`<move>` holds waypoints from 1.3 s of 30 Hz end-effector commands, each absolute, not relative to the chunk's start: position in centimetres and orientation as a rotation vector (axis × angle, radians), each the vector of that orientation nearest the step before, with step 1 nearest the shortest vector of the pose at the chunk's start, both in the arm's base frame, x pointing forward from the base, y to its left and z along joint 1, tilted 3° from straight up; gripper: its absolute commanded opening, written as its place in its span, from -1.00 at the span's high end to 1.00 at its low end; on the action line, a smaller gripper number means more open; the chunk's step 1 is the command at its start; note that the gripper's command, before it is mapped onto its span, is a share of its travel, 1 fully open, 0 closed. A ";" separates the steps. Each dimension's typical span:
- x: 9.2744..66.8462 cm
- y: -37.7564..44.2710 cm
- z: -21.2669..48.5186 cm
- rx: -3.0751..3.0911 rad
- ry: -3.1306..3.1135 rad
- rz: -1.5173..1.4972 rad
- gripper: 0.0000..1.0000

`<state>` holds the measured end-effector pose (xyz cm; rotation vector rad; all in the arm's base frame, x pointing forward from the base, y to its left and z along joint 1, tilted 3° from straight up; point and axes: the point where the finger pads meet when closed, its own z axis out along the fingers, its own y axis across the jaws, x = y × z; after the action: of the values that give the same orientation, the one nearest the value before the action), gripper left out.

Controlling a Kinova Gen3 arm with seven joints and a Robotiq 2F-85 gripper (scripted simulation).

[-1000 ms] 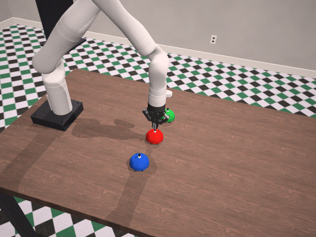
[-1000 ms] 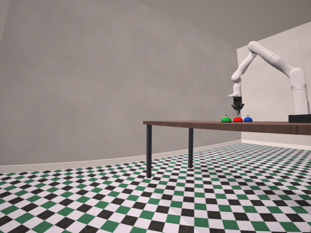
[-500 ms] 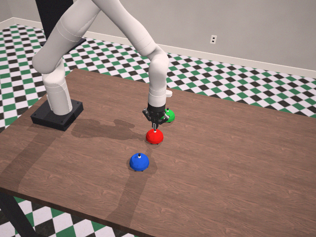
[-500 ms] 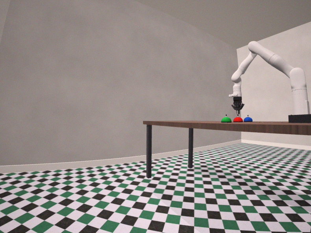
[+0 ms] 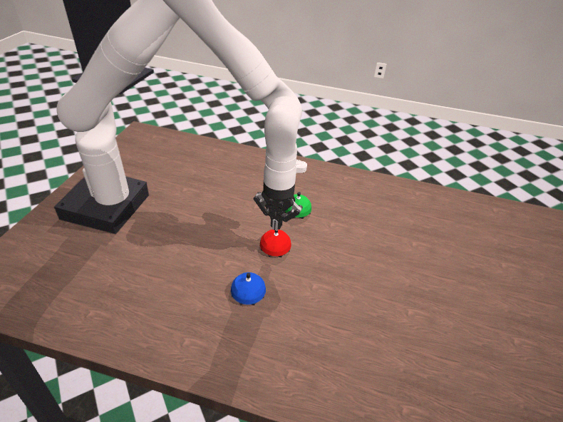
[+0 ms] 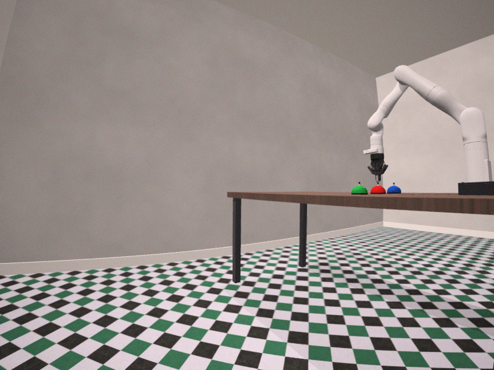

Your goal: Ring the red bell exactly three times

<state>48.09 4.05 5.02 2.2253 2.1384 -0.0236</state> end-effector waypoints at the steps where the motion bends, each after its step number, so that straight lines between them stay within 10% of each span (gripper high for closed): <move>1: 48.2 4.1 5.1 2.224 2.137 -0.020 1.00; 39: 48.2 4.1 5.7 2.224 2.137 -0.020 1.00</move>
<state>48.16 4.10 5.59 2.2250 2.1382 -0.0228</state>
